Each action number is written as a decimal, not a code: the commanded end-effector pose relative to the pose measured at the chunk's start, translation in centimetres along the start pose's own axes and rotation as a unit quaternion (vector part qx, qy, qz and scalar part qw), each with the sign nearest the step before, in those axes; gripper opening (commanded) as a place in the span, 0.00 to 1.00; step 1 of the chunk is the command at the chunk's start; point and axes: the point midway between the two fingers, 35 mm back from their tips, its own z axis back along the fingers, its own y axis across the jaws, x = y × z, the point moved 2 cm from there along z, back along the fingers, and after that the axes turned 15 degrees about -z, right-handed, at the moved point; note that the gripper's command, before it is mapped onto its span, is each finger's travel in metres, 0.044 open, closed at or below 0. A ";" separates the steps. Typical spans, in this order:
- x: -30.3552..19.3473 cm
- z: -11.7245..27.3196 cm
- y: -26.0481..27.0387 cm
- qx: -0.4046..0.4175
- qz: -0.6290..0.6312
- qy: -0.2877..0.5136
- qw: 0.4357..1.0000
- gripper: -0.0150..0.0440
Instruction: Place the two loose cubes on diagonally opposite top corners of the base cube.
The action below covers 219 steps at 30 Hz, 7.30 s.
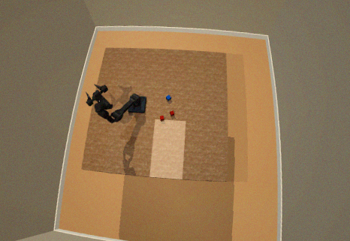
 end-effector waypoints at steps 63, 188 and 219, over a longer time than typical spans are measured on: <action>-13.0 36.6 -42.1 -0.805 -0.459 0.081 0.367 0.70; -20.8 37.8 -42.5 -0.753 -0.587 0.105 0.280 0.43; -21.0 32.8 -51.2 -0.757 -0.607 0.046 0.239 0.43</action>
